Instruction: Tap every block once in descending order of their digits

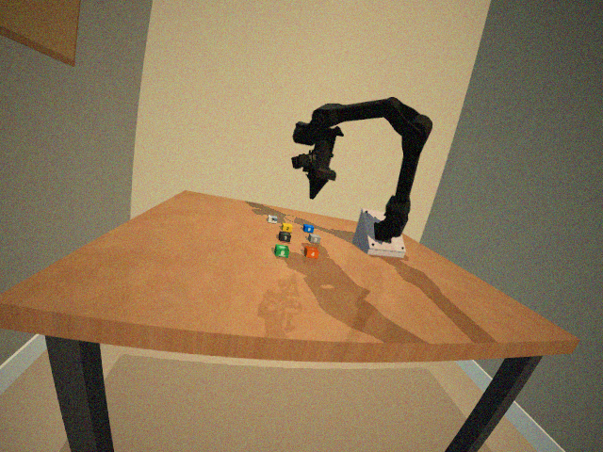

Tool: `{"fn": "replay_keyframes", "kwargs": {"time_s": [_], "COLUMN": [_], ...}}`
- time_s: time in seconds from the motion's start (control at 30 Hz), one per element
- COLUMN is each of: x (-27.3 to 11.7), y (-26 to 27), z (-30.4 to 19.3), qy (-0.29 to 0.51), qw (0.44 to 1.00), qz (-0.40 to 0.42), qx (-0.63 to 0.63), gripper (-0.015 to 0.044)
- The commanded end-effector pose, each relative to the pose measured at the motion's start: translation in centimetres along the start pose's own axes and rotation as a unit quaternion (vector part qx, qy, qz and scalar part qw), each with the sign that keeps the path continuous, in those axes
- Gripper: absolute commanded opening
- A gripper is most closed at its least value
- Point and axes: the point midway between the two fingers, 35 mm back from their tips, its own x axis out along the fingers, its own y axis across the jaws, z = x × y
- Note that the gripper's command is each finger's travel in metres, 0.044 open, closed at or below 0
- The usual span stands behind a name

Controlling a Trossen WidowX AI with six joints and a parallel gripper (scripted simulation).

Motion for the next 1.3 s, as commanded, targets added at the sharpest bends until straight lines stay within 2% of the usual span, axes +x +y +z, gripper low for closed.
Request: {"fn": "replay_keyframes", "kwargs": {"time_s": [0.0,0.1,0.23,0.43,1.27], "x": [0.1,0.3,0.6,8.2,11.5], "y": [-3.0,-5.1,-5.3,-5.2,-5.2], "z": [2.7,4.4,4.5,4.5,4.5], "qy": [0.002,0.002,0.002,0.001,0.001], "qw": [1.000,1.000,1.000,1.000,1.000], "qz": [-0.001,-0.002,-0.002,0.000,0.001], "qx": [-0.001,-0.001,-0.001,-0.002,-0.002], "gripper": [0.0020,0.0020,0.0020,0.0020,0.0020]}}
